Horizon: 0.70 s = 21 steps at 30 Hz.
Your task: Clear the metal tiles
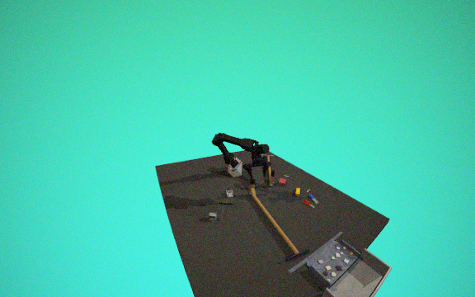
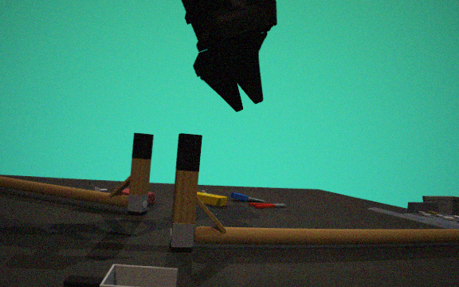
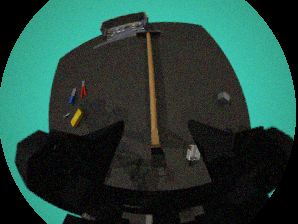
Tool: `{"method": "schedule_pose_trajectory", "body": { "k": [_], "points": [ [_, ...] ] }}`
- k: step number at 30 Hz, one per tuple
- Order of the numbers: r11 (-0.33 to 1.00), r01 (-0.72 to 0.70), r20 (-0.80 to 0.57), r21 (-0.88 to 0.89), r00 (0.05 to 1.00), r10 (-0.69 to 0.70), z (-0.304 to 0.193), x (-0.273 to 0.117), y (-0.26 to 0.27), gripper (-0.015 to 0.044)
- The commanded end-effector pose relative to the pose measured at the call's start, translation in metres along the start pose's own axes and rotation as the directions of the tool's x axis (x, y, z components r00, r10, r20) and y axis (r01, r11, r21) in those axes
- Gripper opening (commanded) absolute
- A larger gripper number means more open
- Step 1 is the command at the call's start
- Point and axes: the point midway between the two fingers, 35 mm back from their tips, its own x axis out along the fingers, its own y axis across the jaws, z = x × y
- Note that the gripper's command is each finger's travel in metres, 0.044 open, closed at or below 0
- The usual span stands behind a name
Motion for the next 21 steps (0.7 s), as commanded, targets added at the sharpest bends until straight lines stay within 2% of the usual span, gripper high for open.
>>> {"method": "schedule_pose_trajectory", "body": {
  "k": [1, 21],
  "points": [
    [1.000, 0.000, 0.020, 0.000, 1.000, 0.000, -0.010, -0.008, -0.001, 0.0440],
    [1.000, -0.013, 0.098, -0.013, 0.995, 0.014, -0.053, -0.034, -0.004, 0.0440]
  ]
}}
